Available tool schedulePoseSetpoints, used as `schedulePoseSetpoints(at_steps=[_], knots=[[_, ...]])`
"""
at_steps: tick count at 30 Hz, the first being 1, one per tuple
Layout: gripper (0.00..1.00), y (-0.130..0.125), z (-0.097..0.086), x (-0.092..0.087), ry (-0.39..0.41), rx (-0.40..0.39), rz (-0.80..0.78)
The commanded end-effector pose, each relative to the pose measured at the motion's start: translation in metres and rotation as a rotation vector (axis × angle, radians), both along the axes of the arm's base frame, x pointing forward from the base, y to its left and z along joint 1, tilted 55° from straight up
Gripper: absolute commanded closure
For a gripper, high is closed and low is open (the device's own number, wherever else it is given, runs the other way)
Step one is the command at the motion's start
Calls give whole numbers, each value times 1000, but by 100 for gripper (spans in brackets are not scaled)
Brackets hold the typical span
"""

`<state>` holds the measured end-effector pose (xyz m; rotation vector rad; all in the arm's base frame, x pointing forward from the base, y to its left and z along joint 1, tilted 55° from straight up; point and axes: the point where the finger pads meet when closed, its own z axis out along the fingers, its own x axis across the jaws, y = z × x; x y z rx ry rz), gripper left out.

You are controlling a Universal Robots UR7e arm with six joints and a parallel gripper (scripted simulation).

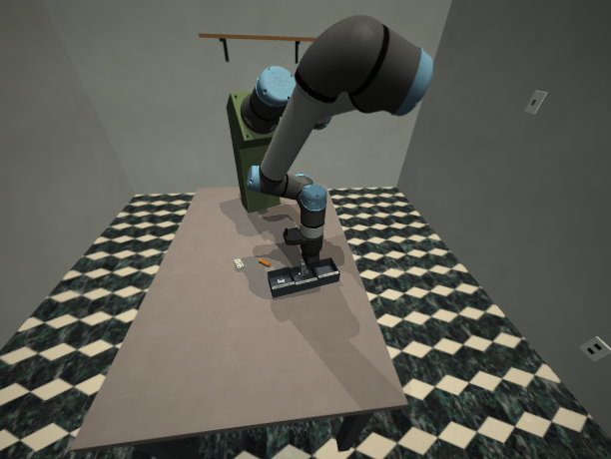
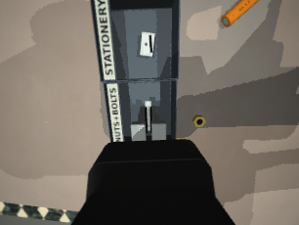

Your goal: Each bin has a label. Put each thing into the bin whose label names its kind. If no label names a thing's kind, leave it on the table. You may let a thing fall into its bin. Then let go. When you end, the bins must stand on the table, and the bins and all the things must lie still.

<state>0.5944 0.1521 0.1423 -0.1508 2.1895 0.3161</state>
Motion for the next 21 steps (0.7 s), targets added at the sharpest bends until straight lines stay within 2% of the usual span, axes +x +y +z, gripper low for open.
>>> schedulePoseSetpoints(at_steps=[1,18,19,21], knots=[[100,3,-5,8,-1,0,0],[100,3,-6,9,-1,0,0],[38,3,-6,9,-1,0,0],[38,3,-6,9,-1,0,0]])
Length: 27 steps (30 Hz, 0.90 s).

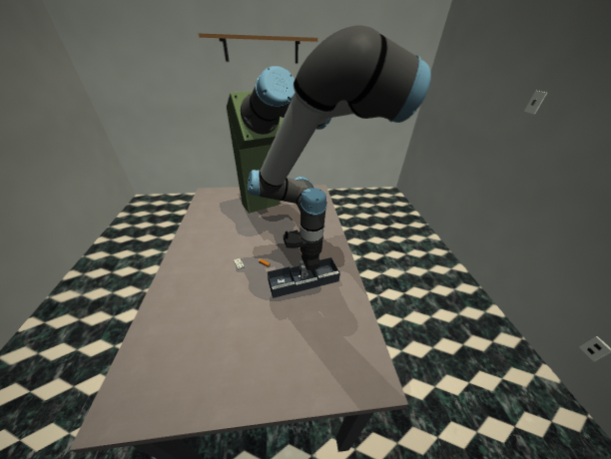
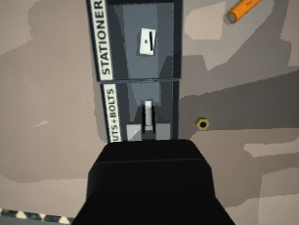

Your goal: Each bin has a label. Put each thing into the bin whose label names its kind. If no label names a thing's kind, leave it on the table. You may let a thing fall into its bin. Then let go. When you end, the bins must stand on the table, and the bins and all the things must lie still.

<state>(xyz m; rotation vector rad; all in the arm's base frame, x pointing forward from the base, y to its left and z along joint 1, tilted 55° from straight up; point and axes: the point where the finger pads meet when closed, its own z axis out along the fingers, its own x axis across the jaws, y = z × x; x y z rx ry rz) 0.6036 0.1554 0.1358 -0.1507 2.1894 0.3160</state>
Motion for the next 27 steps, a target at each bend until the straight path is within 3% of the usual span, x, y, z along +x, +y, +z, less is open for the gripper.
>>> schedulePoseSetpoints(at_steps=[1,15,27], knots=[[38,0,1,0,-1,0,0],[38,0,1,0,-1,0,0],[38,-4,8,-10,-1,0,0]])
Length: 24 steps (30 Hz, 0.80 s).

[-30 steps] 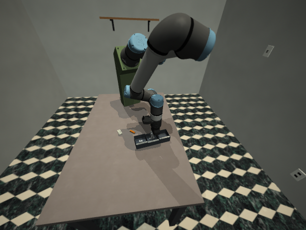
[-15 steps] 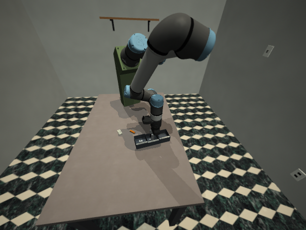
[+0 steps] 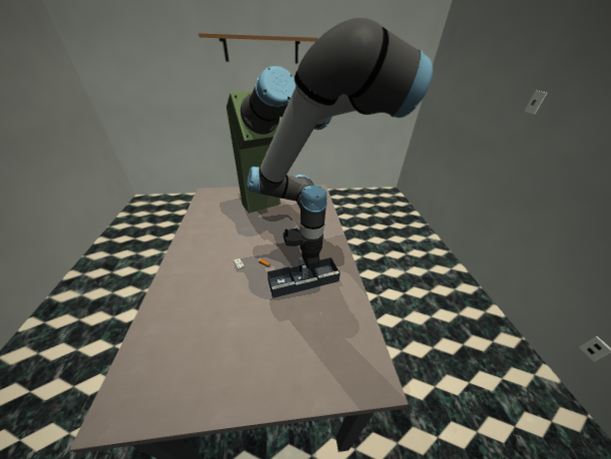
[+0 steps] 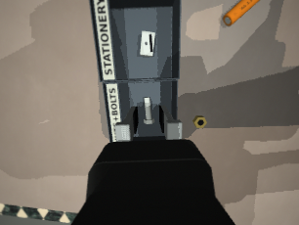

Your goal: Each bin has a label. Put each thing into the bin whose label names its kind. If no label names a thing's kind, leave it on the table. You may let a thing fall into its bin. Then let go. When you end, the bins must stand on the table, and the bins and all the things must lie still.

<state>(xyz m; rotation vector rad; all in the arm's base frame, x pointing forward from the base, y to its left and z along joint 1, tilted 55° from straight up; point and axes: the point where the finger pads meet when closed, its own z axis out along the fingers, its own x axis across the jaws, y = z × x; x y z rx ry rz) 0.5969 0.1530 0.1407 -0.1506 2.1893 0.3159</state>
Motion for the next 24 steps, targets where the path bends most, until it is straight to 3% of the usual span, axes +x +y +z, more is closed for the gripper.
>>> schedulePoseSetpoints(at_steps=[1,14,19,24], knots=[[38,-2,4,-5,-1,0,0],[38,-6,12,-16,-1,0,0],[38,-12,25,-33,-1,0,0],[38,-12,25,-33,-1,0,0]])
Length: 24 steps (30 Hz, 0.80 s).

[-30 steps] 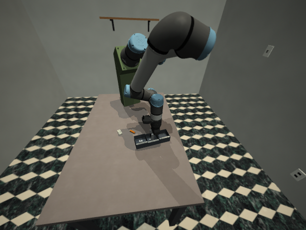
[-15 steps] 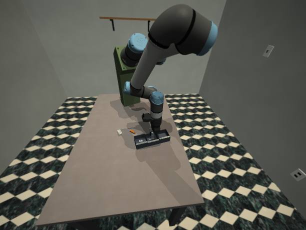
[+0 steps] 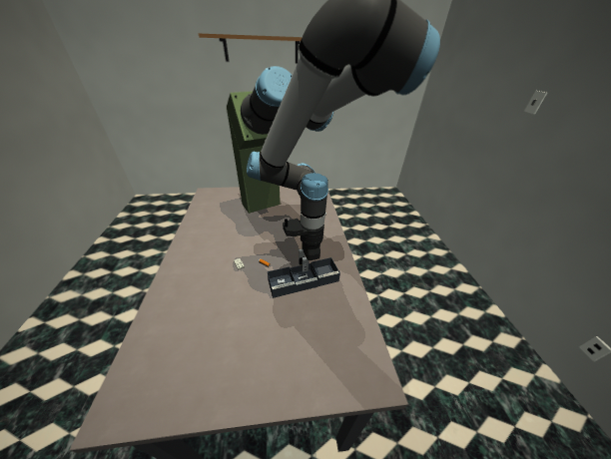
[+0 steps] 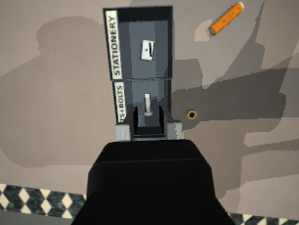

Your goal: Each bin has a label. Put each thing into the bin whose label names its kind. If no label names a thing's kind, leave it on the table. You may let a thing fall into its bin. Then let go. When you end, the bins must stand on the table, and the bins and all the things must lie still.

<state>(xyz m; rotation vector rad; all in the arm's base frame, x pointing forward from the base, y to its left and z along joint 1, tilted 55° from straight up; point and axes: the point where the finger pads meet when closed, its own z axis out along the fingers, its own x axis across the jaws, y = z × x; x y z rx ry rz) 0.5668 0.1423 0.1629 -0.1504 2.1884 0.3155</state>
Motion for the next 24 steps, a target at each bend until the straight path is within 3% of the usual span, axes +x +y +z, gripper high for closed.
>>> schedulePoseSetpoints(at_steps=[1,8,11,17,22,24], knots=[[38,-1,3,-3,0,0,0],[38,-1,3,-3,0,0,0],[36,5,-16,-19,-42,-116,86],[36,19,-52,-51,-84,-247,182],[36,19,-54,-53,-111,-354,262],[36,19,-54,-53,-111,-354,262]])
